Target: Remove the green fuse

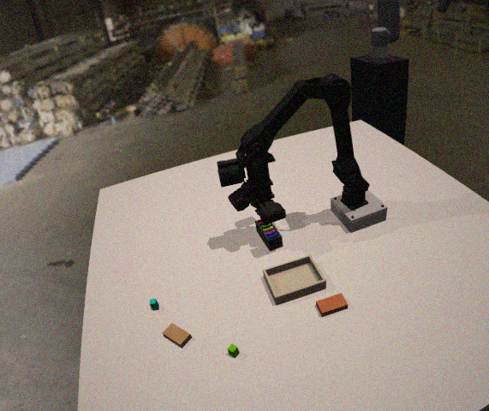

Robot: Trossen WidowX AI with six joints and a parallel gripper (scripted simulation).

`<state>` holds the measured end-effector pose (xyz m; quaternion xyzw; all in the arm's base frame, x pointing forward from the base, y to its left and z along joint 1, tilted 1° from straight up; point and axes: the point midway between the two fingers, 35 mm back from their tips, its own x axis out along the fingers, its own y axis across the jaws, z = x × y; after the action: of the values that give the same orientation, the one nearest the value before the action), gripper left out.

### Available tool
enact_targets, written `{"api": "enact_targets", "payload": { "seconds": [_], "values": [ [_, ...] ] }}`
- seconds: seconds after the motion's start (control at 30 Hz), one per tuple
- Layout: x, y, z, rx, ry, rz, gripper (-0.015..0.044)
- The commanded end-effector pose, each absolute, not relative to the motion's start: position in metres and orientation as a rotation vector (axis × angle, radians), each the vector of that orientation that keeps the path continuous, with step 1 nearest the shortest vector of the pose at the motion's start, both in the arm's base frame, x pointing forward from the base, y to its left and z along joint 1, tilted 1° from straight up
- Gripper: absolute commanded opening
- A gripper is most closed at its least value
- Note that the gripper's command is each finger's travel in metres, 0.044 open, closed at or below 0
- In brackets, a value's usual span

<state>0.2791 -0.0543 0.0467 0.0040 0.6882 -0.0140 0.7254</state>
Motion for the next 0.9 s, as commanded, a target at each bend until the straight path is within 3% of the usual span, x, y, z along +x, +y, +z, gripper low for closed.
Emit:
{"api": "enact_targets", "payload": {
  "seconds": [0.0,0.87],
  "values": [
    [0.279,-0.054,0.045,0.010,1.519,-0.025,0.0061],
    [0.280,-0.054,0.037,0.009,1.518,-0.031,0.0048]
  ]
}}
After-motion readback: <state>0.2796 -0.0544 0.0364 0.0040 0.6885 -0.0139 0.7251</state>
